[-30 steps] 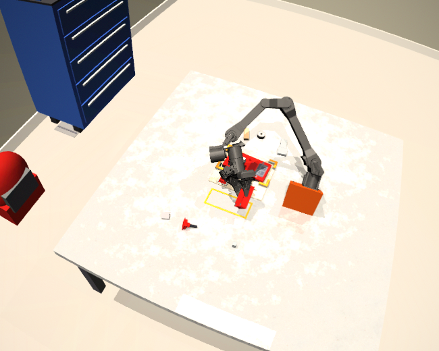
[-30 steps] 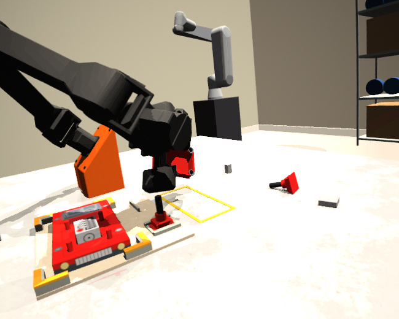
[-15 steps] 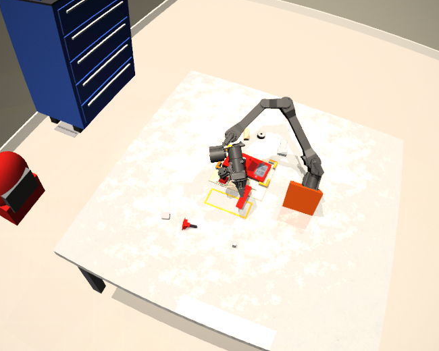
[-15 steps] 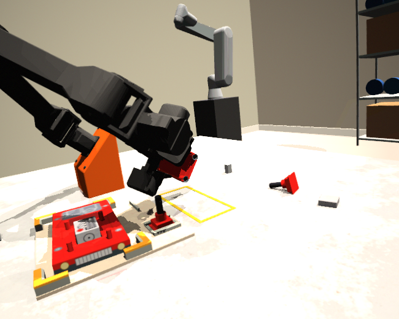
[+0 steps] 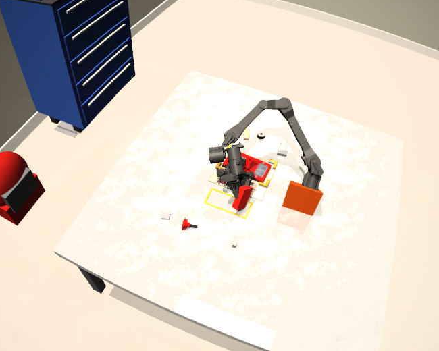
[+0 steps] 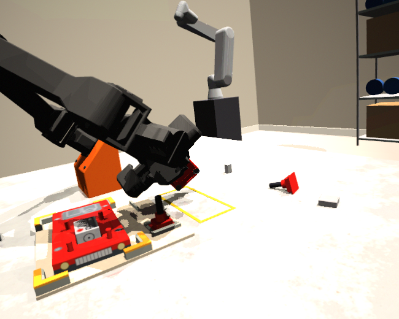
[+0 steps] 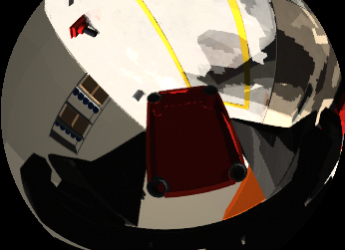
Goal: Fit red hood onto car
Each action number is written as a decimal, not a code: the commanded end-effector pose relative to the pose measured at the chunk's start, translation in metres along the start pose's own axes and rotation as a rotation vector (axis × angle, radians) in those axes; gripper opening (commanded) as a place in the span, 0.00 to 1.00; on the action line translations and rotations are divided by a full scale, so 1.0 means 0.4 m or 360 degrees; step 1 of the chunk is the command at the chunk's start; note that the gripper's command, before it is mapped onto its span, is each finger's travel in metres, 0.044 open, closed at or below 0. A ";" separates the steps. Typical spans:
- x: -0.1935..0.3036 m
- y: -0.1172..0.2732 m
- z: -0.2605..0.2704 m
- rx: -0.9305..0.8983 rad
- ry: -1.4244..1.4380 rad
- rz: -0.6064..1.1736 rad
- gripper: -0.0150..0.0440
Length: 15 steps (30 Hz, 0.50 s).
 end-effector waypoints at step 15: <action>-0.014 -0.008 -0.026 0.0001 -0.0389 0.0003 0.39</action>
Point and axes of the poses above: the point midway between the two fingers, 35 mm back from their tips, its own y axis back along the fingers, its own z axis across the jaws, x = y × z, the point moved 4 cm from there along y, back along the fingers, and after that the axes turned 15 degrees about y, right-handed, at the moved point
